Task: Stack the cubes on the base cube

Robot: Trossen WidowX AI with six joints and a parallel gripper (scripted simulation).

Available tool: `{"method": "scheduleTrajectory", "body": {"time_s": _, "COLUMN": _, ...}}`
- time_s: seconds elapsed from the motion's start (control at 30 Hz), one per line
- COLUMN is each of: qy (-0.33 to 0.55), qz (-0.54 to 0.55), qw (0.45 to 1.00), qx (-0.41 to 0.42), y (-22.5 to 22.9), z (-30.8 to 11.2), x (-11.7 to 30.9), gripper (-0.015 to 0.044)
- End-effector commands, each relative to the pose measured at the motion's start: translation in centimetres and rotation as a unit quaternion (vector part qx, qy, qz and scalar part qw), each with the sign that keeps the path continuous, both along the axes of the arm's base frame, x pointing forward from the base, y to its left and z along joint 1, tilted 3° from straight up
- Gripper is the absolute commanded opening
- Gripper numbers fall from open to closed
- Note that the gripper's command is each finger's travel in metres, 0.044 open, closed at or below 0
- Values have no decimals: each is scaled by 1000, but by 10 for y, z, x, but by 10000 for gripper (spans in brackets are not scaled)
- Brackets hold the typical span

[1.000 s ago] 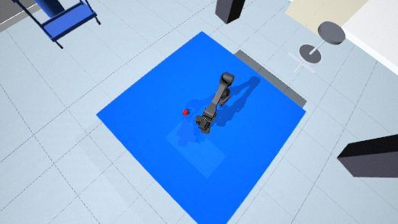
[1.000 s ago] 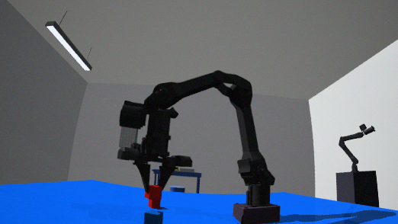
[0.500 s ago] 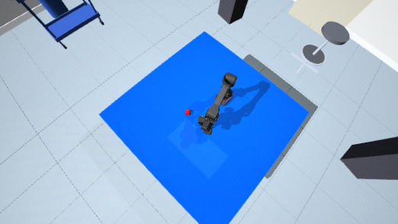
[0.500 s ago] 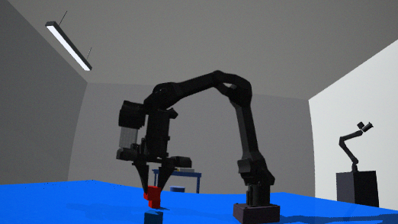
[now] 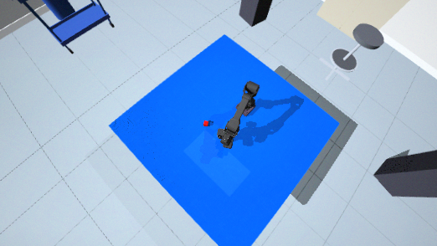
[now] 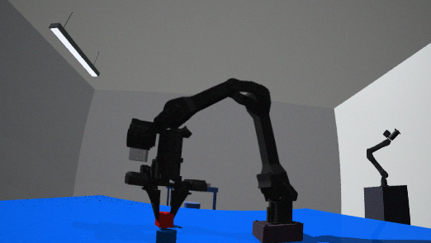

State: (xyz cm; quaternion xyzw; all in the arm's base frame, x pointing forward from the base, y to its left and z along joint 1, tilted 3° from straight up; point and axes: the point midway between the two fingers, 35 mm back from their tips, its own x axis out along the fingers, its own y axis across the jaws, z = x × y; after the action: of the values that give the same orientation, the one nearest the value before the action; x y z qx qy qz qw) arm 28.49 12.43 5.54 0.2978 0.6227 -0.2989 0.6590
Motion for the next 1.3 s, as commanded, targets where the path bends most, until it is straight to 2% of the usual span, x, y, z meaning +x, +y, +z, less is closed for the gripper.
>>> {"method": "scheduleTrajectory", "body": {"time_s": 0.0, "qy": -1, "qz": -3, "qw": 1000, "qx": -2, "y": -1, "z": -2, "x": 0, "gripper": 105}}
{"method": "scheduleTrajectory", "body": {"time_s": 0.67, "qy": -1, "qz": -1, "qw": 1000, "qx": -2, "y": -1, "z": -3, "x": 0, "gripper": 105}}
{"method": "scheduleTrajectory", "body": {"time_s": 0.8, "qy": -1, "qz": -1, "qw": 1000, "qx": -2, "y": -1, "z": -3, "x": 0, "gripper": 205}}
{"method": "scheduleTrajectory", "body": {"time_s": 1.27, "qy": 1, "qz": 0, "qw": 1000, "qx": 0, "y": 0, "z": 13, "x": -1, "gripper": 205}}
